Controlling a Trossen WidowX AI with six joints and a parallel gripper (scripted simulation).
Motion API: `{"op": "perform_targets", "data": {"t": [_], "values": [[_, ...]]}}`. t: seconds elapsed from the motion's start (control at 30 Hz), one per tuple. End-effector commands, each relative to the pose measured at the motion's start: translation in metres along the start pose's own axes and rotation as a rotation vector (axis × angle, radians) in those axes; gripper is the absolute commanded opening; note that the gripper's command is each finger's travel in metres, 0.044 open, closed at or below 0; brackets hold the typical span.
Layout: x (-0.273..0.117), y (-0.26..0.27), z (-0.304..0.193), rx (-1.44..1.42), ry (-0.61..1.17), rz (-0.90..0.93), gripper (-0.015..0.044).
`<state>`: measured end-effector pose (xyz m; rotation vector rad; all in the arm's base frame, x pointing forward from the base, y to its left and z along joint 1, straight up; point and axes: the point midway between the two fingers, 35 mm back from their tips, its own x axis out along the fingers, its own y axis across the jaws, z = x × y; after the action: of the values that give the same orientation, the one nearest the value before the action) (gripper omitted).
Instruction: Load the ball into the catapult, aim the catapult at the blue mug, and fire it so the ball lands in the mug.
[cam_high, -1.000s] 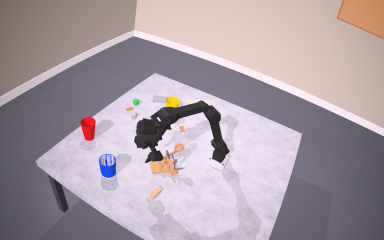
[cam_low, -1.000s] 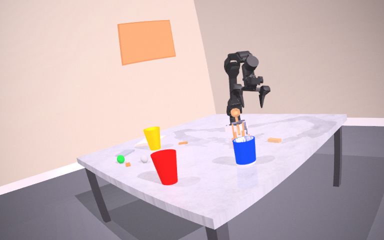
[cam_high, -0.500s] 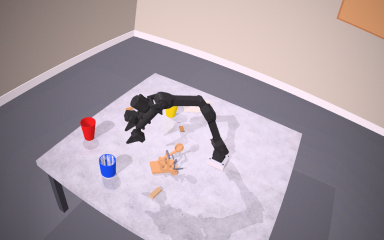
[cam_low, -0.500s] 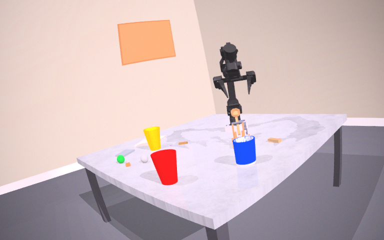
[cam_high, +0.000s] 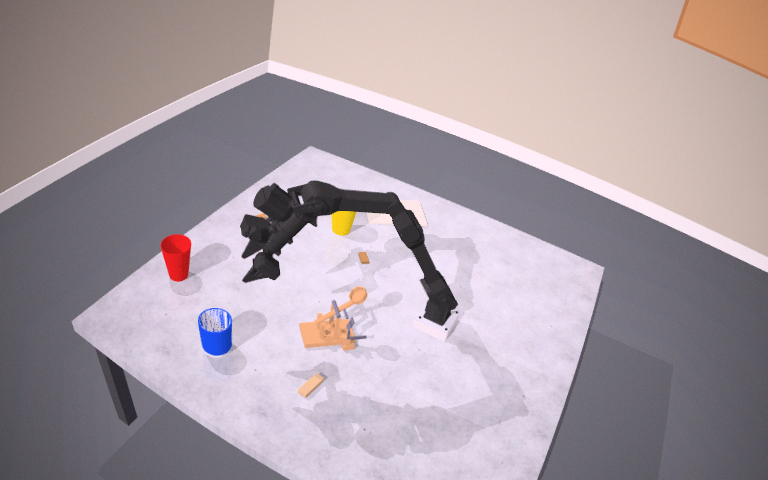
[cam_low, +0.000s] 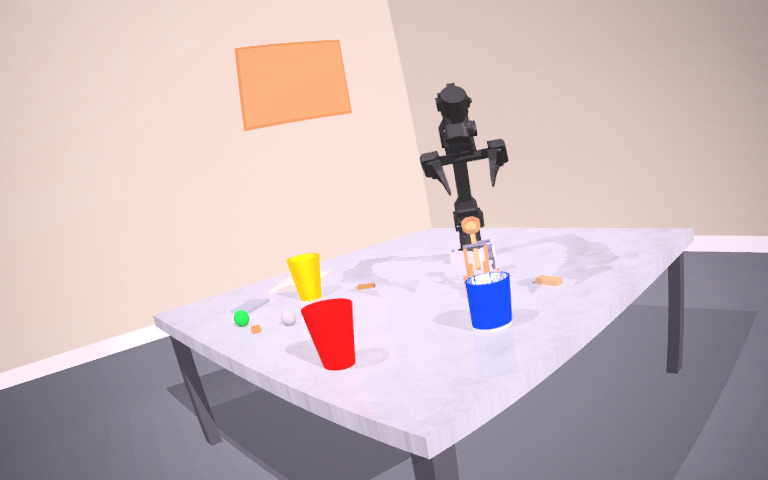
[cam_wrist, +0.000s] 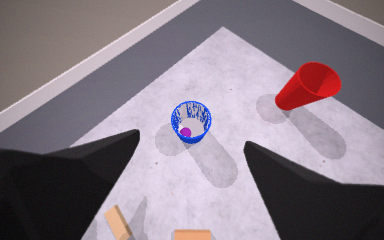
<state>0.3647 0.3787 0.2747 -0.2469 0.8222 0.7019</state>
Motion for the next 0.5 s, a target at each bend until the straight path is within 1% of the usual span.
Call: {"op": "perform_targets", "data": {"t": [0.0,0.47], "values": [[-0.0037,0.0004,0.0043,0.006,-0.013,0.005,0.044],[-0.0024,0.0,0.003,0.001,-0.01,0.001,0.044]]}}
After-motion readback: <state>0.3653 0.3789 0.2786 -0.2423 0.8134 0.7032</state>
